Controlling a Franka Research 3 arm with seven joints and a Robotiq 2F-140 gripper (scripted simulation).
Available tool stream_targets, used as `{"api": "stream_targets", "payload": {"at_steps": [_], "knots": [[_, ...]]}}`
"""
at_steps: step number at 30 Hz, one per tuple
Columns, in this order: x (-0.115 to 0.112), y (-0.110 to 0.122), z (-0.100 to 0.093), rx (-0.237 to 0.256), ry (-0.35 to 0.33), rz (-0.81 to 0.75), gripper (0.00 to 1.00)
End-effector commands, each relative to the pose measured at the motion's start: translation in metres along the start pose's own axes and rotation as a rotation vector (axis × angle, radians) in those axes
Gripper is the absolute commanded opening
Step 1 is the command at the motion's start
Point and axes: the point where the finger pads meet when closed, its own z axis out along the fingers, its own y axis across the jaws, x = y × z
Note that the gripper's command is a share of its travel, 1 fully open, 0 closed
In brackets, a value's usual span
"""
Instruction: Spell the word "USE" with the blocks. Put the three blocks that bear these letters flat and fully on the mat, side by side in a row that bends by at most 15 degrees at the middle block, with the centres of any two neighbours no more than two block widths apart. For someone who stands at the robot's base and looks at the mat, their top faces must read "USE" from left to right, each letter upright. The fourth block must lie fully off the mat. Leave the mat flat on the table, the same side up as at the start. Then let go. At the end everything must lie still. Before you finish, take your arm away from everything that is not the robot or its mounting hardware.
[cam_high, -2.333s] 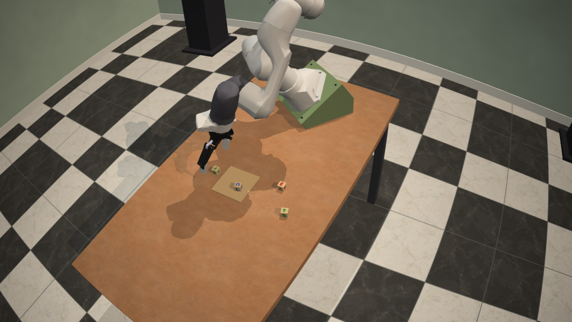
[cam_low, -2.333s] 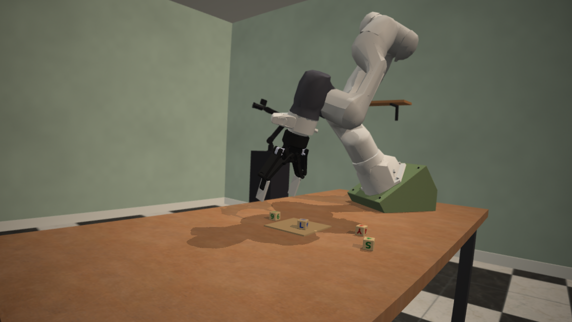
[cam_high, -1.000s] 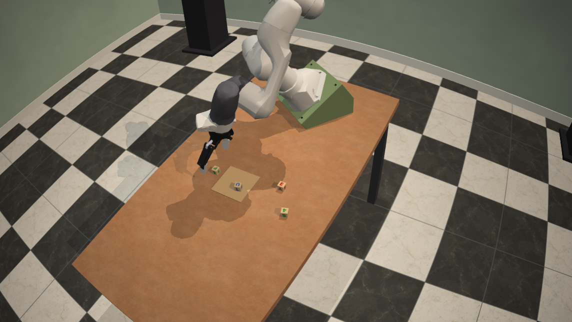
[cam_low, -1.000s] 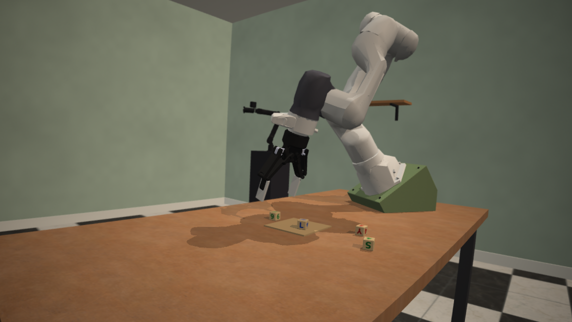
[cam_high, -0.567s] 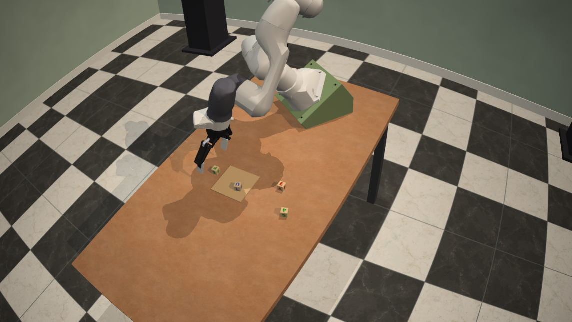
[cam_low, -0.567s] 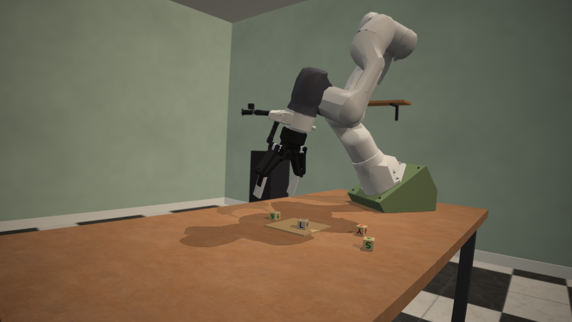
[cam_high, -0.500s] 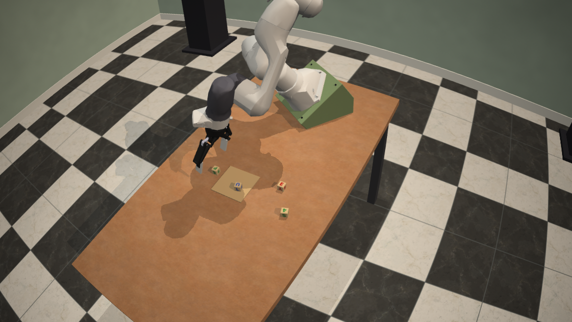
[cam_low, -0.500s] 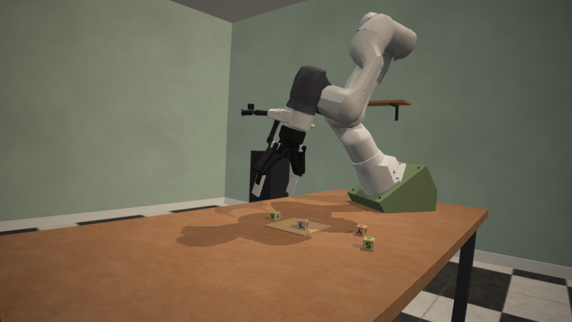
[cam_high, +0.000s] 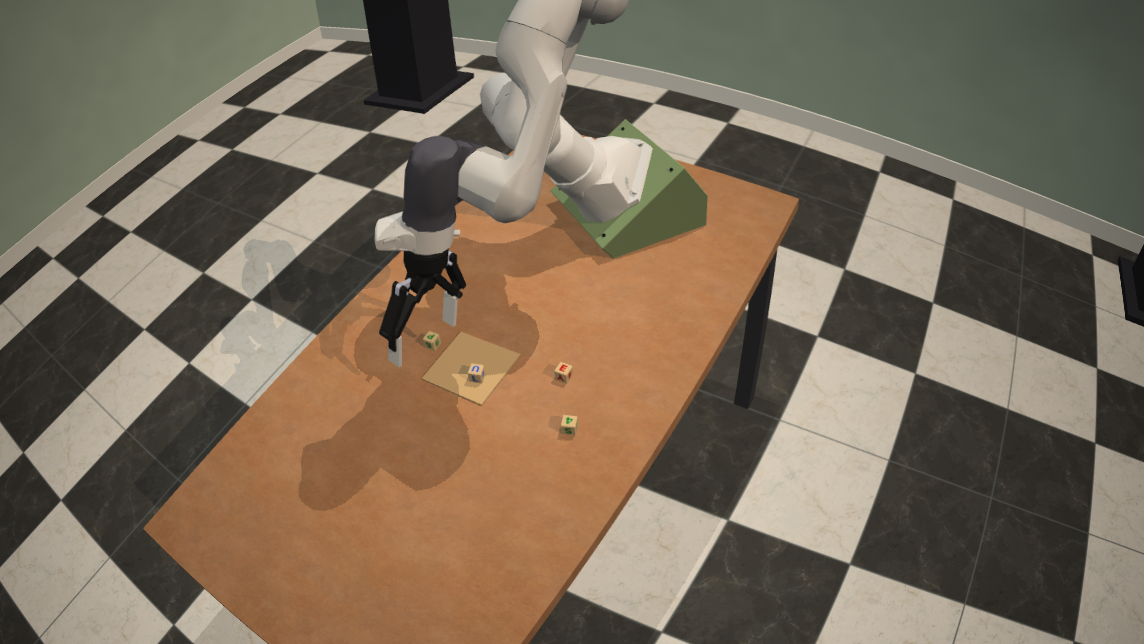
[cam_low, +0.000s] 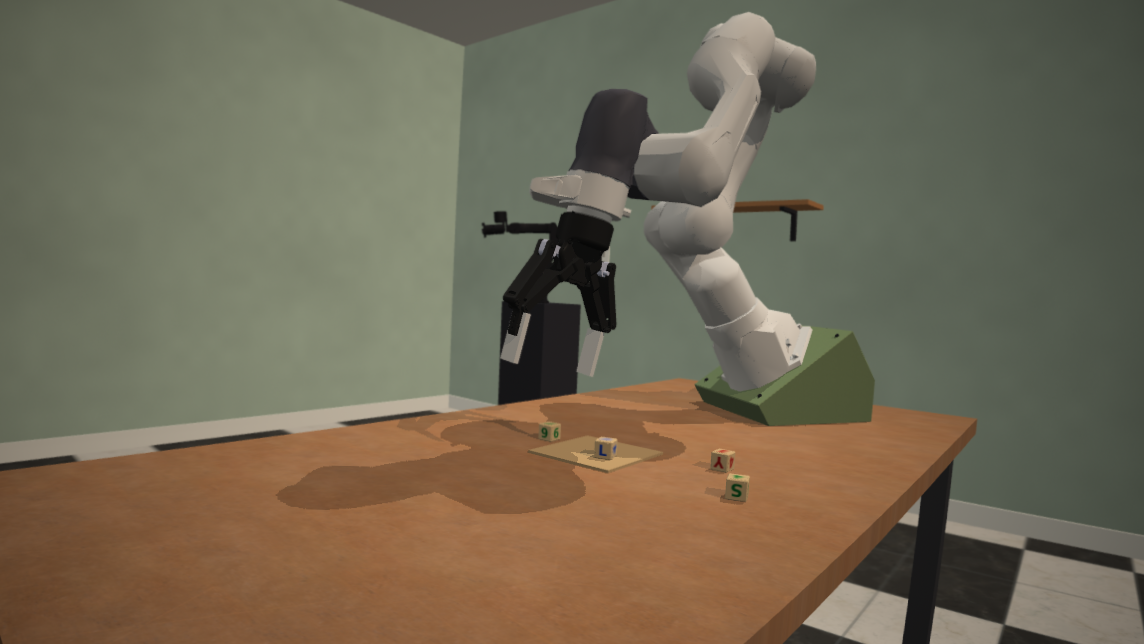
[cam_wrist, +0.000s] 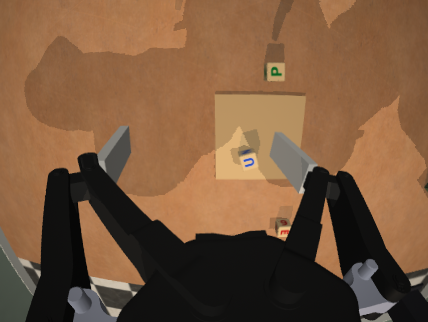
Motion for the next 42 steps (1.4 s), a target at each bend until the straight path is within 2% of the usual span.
{"api": "stream_targets", "payload": {"at_steps": [1,8,11,14,16,21,37,40,42], "knots": [[-0.049,0.003,-0.005,-0.044,-0.026,-0.075,1.00],[-0.175,0.020,-0.030,-0.108,-0.098,-0.286,1.00],[-0.213,0.031,-0.041,-0.127,-0.123,-0.351,1.00],[-0.240,0.042,-0.050,-0.141,-0.141,-0.398,1.00],[-0.240,0.042,-0.050,-0.141,-0.141,-0.398,1.00],[-0.260,0.050,-0.058,-0.151,-0.155,-0.433,1.00],[-0.261,0.051,-0.058,-0.152,-0.156,-0.433,1.00],[-0.260,0.051,-0.057,-0.163,-0.143,-0.295,1.00],[-0.260,0.051,-0.056,-0.165,-0.139,-0.257,1.00]]}}
